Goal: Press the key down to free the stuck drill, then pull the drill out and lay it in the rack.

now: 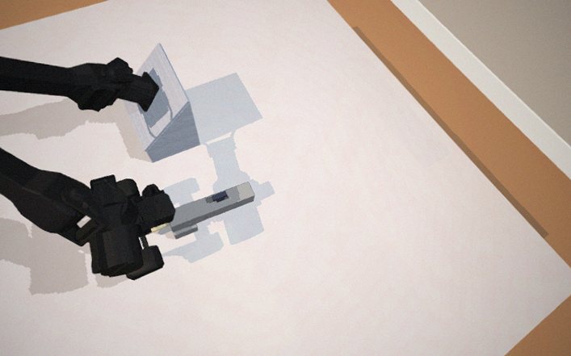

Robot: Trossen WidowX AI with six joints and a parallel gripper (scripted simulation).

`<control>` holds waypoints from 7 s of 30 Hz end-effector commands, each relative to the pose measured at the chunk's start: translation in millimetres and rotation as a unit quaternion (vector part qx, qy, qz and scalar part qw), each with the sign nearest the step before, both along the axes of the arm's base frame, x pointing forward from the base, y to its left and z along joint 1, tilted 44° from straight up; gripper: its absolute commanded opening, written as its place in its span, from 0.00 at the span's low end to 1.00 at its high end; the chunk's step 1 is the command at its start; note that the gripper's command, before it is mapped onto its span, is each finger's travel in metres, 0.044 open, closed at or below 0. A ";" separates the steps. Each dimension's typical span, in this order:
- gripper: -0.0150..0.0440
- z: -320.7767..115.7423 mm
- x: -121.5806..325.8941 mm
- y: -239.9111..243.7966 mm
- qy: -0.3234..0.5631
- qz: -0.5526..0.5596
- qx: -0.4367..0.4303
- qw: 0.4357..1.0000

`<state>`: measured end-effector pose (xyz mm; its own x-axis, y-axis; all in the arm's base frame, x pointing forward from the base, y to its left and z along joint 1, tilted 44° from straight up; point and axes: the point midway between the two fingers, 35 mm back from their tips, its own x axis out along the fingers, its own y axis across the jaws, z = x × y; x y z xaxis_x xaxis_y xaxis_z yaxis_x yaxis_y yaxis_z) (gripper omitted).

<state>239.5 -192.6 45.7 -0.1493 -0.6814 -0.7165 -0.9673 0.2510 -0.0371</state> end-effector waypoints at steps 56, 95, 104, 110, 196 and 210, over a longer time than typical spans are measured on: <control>0.25 -4.3 1.2 5.3 -0.001 -0.001 0.000 1.000; 0.25 8.2 -1.6 -4.2 -0.001 -0.001 0.000 1.000; 0.25 19.4 -3.2 -12.4 -0.001 -0.001 0.000 1.000; 0.25 24.7 -3.9 -16.5 -0.001 -0.001 0.000 1.000; 0.25 60.9 -11.8 -15.5 -0.001 -0.001 0.000 1.000; 0.25 64.2 -11.2 -11.4 -0.001 -0.001 0.000 1.000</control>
<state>227.0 -205.4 107.6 -0.1543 -0.6785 -0.7182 -0.9669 0.2534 -0.0316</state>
